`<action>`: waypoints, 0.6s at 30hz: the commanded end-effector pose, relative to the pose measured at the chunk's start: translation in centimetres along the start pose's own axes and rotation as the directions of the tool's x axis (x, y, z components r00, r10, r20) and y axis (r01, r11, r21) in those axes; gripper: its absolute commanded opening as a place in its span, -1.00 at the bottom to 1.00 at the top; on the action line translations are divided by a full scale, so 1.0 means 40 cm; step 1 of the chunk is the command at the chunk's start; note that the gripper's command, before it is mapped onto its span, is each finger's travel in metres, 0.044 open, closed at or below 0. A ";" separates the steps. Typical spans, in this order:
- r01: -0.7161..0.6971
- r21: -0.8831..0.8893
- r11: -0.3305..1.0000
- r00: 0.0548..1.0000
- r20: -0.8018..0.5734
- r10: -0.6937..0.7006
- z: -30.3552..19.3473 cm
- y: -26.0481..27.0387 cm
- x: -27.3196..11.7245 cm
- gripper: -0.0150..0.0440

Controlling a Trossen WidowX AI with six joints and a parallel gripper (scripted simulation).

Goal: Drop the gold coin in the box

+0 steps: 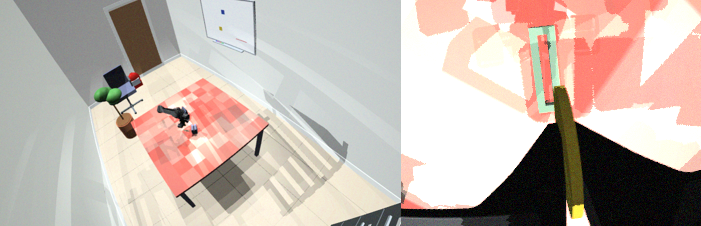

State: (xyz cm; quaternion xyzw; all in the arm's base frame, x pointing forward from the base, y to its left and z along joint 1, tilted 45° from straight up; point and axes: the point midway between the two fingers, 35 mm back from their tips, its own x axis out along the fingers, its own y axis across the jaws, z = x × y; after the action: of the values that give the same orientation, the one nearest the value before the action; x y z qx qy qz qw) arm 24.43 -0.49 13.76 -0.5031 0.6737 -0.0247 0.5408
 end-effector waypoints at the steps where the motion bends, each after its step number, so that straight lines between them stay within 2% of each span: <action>1: -0.003 0.053 0.999 1.000 0.003 0.003 0.000 -0.002 -0.012 -0.49; 9: -0.004 0.325 0.946 1.000 0.003 0.003 -0.001 -0.007 -0.012 -0.49; 18: -0.004 0.601 0.799 1.000 0.003 0.003 -0.003 -0.012 -0.013 -0.49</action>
State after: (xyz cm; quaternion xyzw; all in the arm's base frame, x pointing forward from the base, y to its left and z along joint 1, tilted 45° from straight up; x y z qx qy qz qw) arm 24.52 -0.44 14.26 -0.3463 0.6447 -0.1977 0.6522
